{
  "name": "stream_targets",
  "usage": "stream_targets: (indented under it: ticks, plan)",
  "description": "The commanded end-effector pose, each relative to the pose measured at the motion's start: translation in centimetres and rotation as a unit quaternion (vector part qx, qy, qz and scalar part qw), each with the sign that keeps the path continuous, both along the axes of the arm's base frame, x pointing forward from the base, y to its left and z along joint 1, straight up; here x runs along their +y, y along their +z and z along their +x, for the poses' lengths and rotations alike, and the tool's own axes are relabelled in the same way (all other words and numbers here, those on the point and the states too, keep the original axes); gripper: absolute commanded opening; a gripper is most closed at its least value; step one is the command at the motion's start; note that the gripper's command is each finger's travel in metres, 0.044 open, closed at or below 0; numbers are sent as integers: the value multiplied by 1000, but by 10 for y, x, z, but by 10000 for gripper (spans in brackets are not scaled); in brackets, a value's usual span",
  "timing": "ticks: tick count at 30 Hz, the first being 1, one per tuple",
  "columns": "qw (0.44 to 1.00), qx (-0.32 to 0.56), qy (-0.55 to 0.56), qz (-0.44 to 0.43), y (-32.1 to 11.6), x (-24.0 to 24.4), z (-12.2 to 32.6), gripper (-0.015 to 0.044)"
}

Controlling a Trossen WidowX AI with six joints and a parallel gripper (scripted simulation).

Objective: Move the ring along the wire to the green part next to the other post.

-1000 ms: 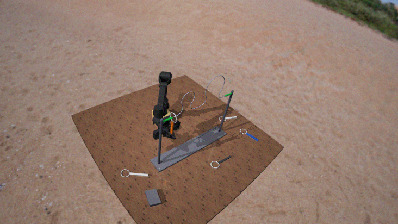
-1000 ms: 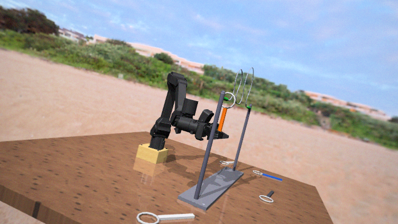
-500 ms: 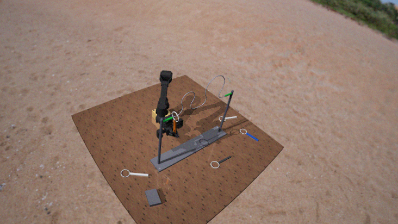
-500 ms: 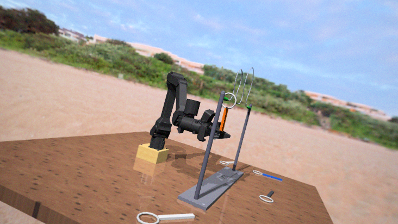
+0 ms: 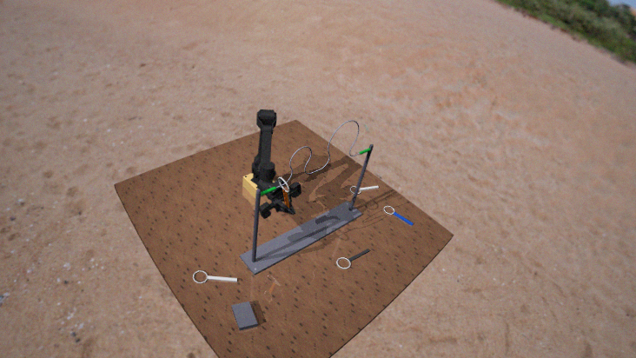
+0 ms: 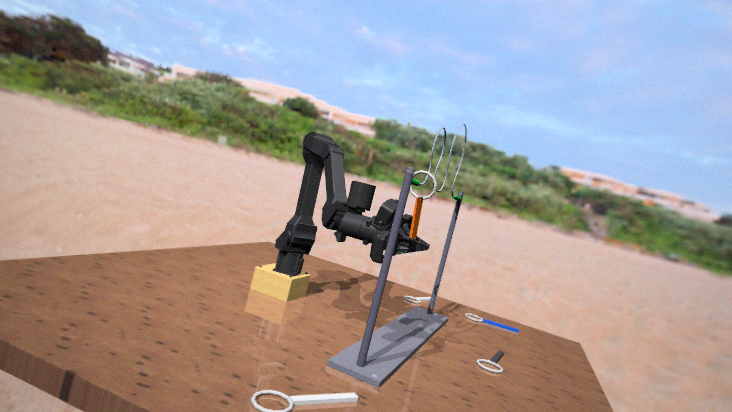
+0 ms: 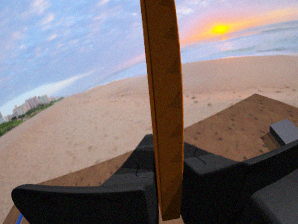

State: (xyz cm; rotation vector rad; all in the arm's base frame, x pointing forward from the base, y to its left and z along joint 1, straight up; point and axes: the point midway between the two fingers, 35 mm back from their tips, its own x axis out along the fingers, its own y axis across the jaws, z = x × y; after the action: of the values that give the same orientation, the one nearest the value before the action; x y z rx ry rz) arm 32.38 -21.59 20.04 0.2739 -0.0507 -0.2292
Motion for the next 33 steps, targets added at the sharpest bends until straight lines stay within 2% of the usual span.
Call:
stream_targets:
  ticks: [1, 17, 33]
  plan:
    - [999, -11, 0, 37, 6, 14, 3, -150]
    - [981, 25, 38, 187, 29, 59, -8, -150]
    - [922, 76, 119, 359, 75, 100, -30, -150]
